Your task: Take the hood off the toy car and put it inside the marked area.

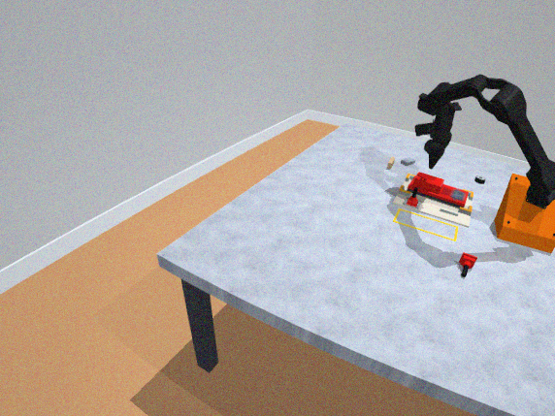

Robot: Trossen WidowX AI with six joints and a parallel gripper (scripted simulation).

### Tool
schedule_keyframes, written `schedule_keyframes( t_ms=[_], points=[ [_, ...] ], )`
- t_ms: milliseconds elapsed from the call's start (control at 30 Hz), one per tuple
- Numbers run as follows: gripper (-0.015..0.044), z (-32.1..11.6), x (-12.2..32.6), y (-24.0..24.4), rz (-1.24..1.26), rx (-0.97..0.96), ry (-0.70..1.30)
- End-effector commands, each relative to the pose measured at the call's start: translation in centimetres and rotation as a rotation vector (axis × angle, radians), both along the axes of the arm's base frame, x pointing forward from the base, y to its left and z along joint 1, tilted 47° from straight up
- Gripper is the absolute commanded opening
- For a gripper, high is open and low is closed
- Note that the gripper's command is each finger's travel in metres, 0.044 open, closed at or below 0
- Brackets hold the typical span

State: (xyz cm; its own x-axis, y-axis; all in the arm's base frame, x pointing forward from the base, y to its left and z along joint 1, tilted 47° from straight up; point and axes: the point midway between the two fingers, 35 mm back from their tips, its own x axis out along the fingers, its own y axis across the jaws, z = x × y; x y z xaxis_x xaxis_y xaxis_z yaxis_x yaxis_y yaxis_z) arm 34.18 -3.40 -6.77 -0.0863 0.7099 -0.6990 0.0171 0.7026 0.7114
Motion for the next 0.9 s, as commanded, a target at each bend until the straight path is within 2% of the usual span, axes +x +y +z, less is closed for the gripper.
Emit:
schedule_keyframes(
  t_ms=[0,867],
  points=[
    [0.044,0.0,-0.1,0.1,-0.001,0.012,0.002],
    [0.044,-1.6,-0.2,1.8,-0.001,0.012,0.002]
  ],
)
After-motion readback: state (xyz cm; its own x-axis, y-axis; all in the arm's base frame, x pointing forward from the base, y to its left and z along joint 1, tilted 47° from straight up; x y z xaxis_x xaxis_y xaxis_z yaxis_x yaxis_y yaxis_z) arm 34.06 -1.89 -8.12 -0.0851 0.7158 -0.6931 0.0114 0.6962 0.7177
